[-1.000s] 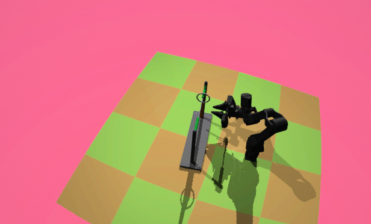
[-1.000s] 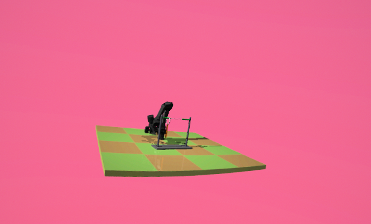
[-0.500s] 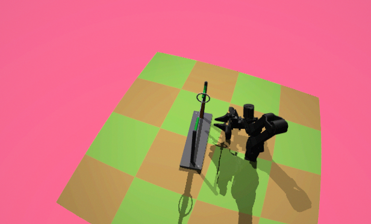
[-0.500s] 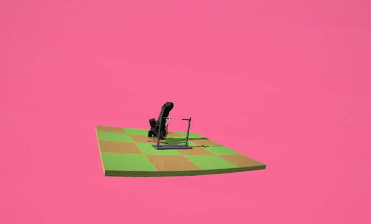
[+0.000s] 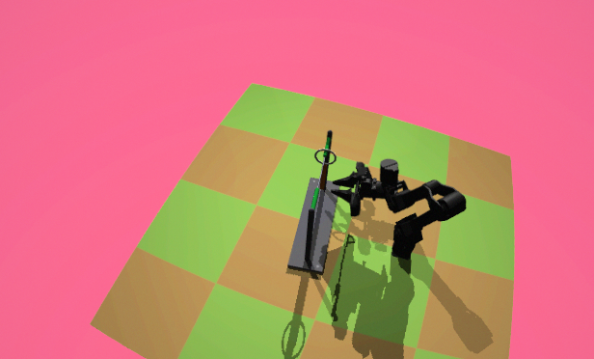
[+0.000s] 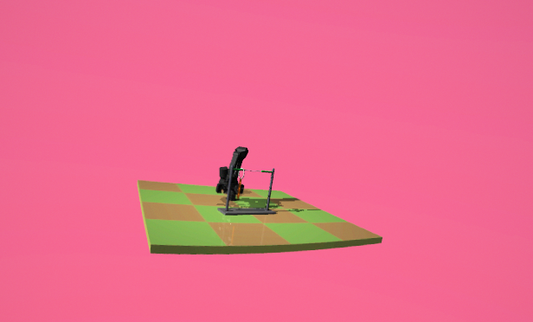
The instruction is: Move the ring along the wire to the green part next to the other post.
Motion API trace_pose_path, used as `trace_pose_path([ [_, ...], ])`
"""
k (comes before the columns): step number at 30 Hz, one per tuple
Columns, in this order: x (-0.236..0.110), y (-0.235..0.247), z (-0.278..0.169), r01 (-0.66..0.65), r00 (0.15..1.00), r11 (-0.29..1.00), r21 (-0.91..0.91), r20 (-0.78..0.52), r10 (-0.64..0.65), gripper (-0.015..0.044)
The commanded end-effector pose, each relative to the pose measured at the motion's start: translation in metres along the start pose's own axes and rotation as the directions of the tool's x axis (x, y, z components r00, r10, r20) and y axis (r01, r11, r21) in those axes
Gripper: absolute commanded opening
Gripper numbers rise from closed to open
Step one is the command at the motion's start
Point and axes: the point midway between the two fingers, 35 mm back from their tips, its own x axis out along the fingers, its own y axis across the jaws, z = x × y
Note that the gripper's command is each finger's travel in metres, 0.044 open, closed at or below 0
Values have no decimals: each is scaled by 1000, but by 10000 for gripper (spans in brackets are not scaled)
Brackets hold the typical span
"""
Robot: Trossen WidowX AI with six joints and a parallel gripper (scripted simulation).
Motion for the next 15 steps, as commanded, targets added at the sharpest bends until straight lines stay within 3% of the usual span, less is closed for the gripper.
trace_pose_path([
  [1, 4, -2, 2, 4, 1000, 1000, 0, 2, -4, 160],
  [15, 24, -4, 4, 4, 1000, 1000, -1, 1, -4, 160],
])
